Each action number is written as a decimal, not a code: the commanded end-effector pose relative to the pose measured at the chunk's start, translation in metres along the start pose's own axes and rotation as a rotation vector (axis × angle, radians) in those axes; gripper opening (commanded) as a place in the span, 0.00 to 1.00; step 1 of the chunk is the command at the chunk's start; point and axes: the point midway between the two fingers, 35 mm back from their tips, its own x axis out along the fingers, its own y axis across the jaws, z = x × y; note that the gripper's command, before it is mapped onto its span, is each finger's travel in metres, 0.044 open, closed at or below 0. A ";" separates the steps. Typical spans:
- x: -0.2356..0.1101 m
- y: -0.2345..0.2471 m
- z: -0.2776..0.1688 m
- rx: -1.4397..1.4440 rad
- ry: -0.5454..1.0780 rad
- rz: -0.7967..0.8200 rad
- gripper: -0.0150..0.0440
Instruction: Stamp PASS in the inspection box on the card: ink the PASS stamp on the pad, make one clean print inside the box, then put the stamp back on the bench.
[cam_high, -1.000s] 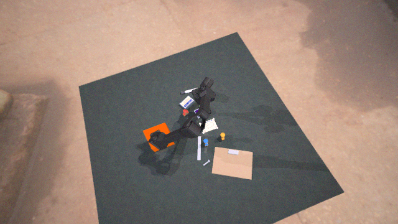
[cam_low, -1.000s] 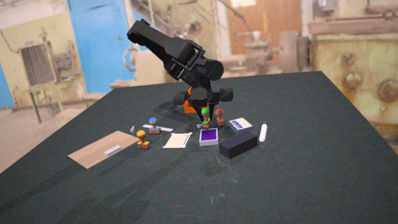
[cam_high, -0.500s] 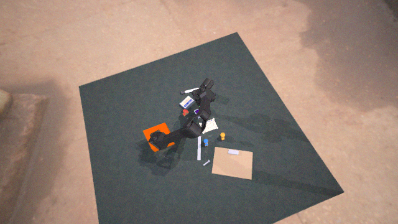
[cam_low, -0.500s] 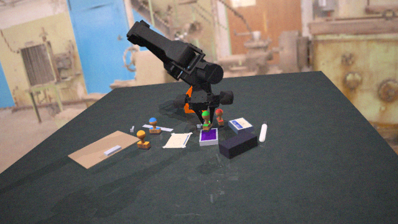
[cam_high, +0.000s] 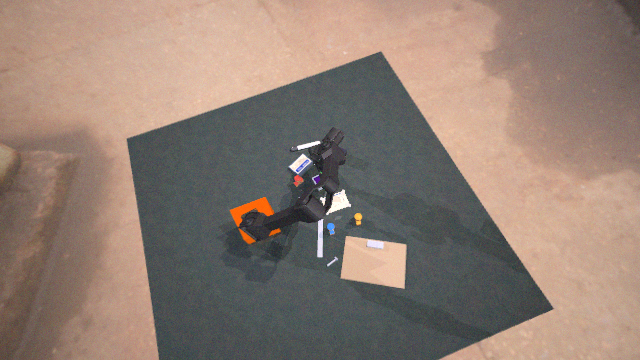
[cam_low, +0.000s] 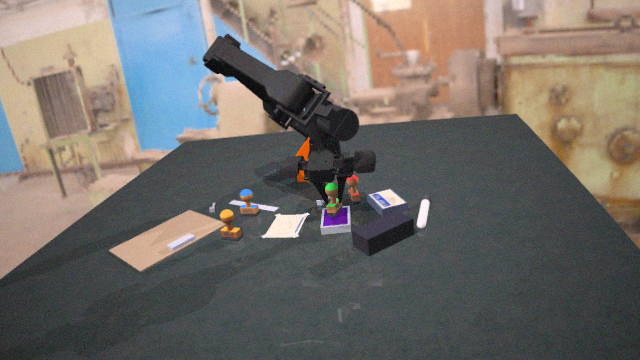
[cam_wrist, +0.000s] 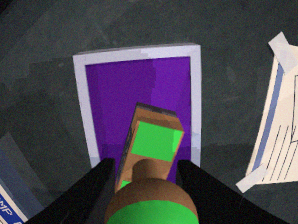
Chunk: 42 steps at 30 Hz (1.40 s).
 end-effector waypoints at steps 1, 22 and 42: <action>0.004 0.000 -0.001 -0.004 -0.002 -0.003 0.25; 0.011 0.000 -0.001 0.000 -0.002 -0.004 0.25; 0.014 0.000 -0.001 0.000 -0.002 -0.004 0.25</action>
